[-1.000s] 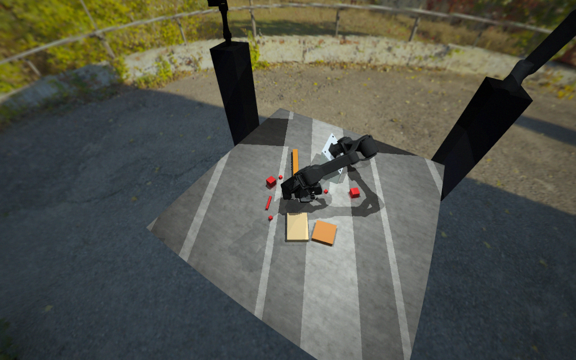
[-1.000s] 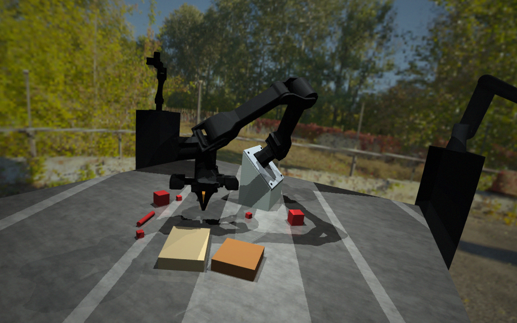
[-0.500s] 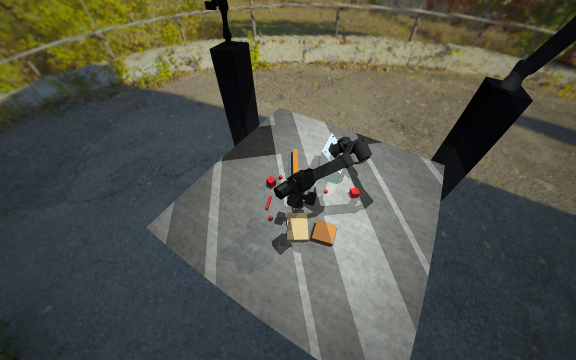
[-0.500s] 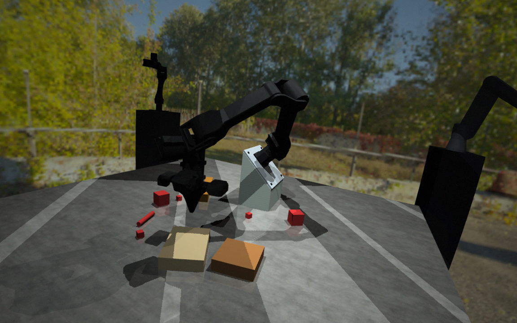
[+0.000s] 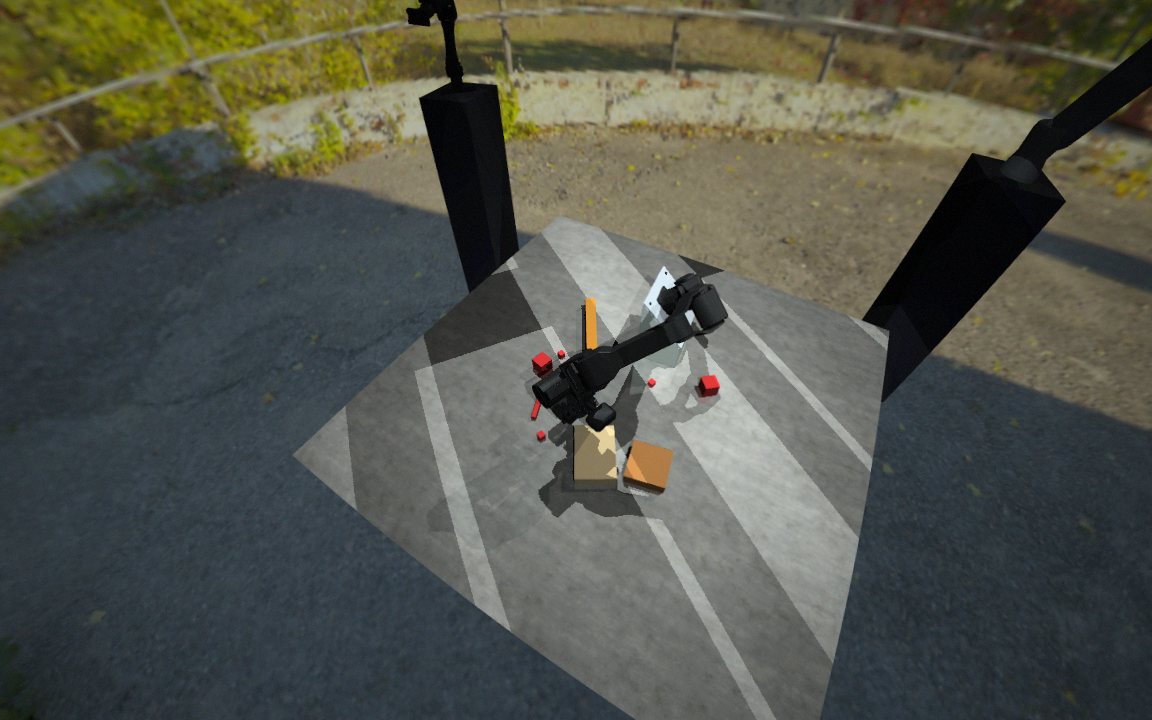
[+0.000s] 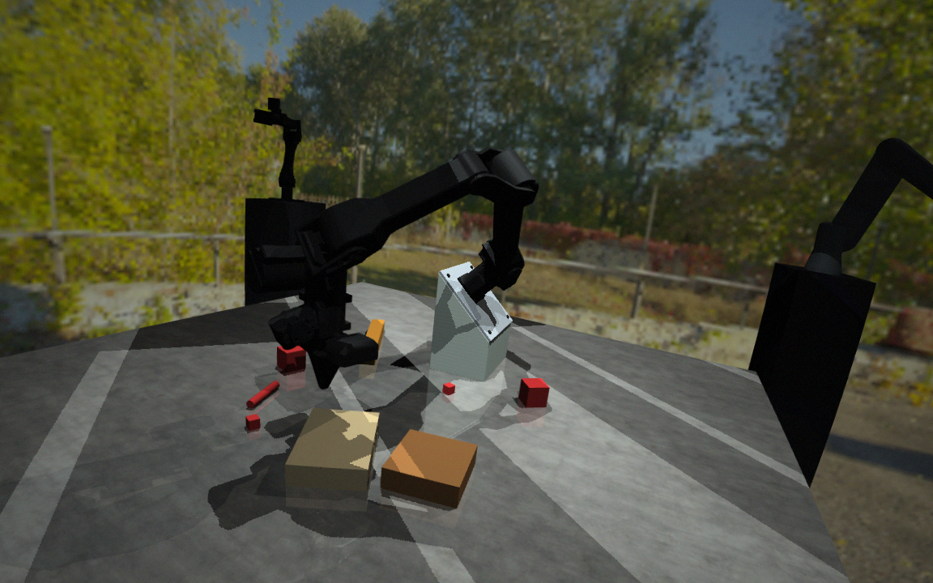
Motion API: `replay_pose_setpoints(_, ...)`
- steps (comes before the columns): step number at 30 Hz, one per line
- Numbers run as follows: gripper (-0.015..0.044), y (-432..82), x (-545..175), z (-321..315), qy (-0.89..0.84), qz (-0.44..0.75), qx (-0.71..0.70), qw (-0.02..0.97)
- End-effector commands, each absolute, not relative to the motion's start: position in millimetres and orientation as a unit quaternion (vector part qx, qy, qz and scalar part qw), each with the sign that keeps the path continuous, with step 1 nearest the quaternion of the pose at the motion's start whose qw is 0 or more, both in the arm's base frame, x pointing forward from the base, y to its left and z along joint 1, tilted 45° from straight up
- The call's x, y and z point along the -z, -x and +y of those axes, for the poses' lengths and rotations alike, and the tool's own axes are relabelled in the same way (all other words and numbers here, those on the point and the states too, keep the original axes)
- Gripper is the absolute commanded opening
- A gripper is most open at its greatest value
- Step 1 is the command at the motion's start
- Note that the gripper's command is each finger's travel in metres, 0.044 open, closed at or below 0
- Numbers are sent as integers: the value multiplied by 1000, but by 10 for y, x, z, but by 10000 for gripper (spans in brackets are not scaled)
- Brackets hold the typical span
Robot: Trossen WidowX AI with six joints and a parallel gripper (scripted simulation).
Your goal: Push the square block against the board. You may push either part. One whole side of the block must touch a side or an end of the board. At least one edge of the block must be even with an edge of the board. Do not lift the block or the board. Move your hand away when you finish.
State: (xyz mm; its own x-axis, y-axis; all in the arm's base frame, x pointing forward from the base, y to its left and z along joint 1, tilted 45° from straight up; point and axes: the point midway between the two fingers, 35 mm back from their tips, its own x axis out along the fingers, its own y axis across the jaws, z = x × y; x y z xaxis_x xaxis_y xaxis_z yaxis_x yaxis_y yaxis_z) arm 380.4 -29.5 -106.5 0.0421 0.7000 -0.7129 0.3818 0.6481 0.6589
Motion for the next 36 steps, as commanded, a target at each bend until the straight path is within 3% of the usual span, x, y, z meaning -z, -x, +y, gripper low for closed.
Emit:
replay_pose_setpoints(1,0,-3912,1086,-355,-439,685,-82,576)
replay_pose_setpoints(16,0,-4190,1197,-477,-572,683,96,444)
replay_pose_setpoints(36,0,-4248,1579,-72,-591,678,125,418)
